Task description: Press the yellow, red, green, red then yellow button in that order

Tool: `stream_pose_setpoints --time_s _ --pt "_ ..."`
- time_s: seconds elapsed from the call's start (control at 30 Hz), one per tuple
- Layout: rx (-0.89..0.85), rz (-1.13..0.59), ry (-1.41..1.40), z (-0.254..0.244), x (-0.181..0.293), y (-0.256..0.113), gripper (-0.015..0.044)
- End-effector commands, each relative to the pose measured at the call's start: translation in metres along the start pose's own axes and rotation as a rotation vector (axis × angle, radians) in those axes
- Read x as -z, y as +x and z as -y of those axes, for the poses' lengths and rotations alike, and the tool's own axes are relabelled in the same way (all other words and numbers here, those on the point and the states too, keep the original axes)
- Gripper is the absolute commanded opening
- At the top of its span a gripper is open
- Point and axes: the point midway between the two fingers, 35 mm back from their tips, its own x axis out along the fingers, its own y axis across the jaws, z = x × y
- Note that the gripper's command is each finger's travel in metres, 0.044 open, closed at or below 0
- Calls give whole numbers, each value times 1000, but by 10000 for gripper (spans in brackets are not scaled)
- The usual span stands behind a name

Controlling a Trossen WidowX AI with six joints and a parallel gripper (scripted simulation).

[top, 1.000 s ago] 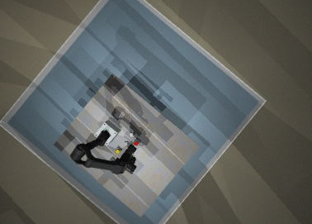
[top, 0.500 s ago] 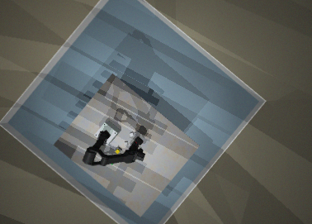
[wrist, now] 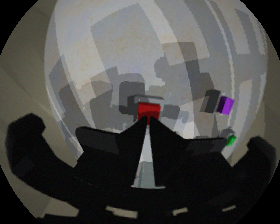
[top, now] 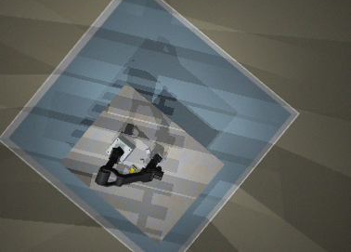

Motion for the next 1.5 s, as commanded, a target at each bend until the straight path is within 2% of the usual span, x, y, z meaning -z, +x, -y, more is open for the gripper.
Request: stream_pose_setpoints --time_s 0.0,0.3,0.87,1.0,1.13,1.27,1.47 --pt "3 2 3 0 0 5 20" --pt "3 2 3 1 1 19 20" --pt "3 2 3 1 1 19 20" --pt "2 2 3 0 0 -13 20" --pt "3 2 3 0 0 -19 20" --pt "3 2 3 0 0 -74 20" --pt "4 3 3 8 -3 -77 20"
